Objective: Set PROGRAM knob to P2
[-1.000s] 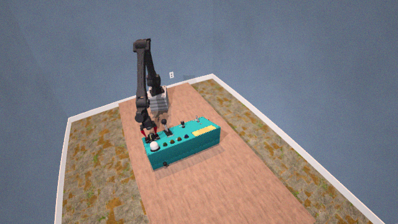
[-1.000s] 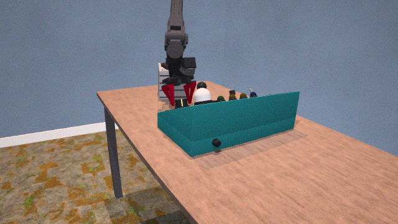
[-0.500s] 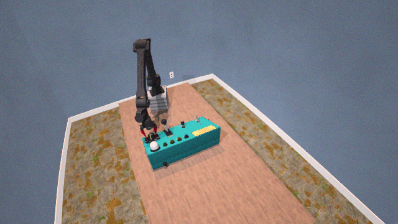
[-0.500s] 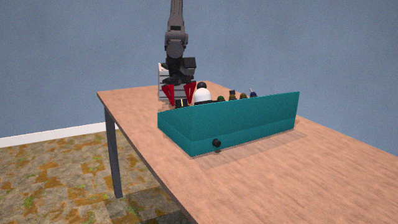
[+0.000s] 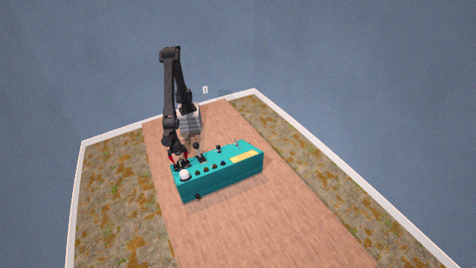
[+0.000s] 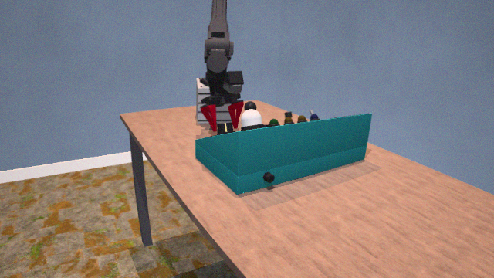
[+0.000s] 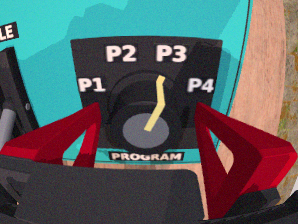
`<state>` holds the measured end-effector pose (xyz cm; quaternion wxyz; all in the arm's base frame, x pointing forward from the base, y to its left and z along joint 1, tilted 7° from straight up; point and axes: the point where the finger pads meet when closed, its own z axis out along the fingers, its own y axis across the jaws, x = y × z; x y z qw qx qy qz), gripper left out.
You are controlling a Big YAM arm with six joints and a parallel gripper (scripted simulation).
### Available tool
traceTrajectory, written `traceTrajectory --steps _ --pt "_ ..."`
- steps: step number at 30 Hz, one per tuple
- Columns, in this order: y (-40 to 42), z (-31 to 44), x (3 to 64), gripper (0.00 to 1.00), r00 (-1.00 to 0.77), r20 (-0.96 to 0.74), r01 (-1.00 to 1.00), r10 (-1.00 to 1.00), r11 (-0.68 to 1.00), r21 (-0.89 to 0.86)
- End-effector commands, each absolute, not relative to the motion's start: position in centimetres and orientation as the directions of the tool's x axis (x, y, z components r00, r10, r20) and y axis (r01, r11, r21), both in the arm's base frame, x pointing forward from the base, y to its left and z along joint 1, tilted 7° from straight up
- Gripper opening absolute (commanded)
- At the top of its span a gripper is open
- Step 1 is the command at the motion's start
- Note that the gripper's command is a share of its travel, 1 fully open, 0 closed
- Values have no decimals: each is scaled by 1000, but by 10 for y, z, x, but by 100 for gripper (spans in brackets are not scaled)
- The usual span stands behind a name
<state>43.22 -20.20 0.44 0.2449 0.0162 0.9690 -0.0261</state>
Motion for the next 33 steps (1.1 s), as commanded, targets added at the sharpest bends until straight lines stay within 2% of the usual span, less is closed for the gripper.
traceTrajectory --steps 1,20,33 --pt "-213 28 460 70 -847 -532 53 7 996 -70" --pt "-213 28 460 70 -845 -534 53 7 996 -71" --pt "-201 11 440 70 -865 -502 50 17 997 -53"
